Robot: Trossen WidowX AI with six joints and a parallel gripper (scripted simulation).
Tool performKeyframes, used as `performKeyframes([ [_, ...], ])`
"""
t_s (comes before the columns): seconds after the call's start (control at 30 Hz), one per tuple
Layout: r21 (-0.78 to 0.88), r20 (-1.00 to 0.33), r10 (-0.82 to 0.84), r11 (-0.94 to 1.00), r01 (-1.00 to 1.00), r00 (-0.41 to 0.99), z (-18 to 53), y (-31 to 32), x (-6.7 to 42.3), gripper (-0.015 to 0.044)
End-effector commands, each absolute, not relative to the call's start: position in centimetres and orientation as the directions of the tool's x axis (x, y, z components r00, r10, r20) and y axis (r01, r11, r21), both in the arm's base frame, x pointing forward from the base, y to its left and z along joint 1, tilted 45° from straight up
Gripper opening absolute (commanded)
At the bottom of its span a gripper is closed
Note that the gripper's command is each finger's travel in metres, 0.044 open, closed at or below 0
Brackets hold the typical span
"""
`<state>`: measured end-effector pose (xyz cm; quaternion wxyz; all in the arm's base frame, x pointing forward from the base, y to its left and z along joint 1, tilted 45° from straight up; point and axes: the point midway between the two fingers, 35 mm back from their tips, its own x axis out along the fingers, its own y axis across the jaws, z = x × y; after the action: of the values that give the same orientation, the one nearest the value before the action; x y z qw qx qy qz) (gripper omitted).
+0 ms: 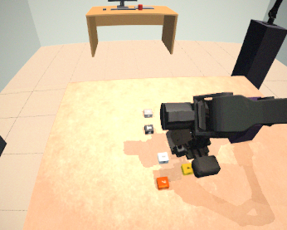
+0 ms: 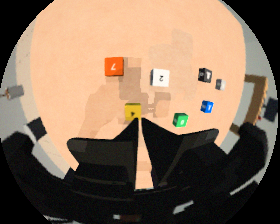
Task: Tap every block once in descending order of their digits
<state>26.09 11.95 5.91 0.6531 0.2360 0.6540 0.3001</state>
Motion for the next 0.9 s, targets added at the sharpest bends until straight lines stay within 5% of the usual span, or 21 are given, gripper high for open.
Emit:
performKeyframes([
  [0.0,0.708,-0.706,0.707,0.703,-0.070,-0.045,4.3,13.6,25.4,0.0020],
  [0.87,0.709,-0.705,0.708,0.702,-0.070,-0.045,2.2,15.7,25.2,0.0020],
])
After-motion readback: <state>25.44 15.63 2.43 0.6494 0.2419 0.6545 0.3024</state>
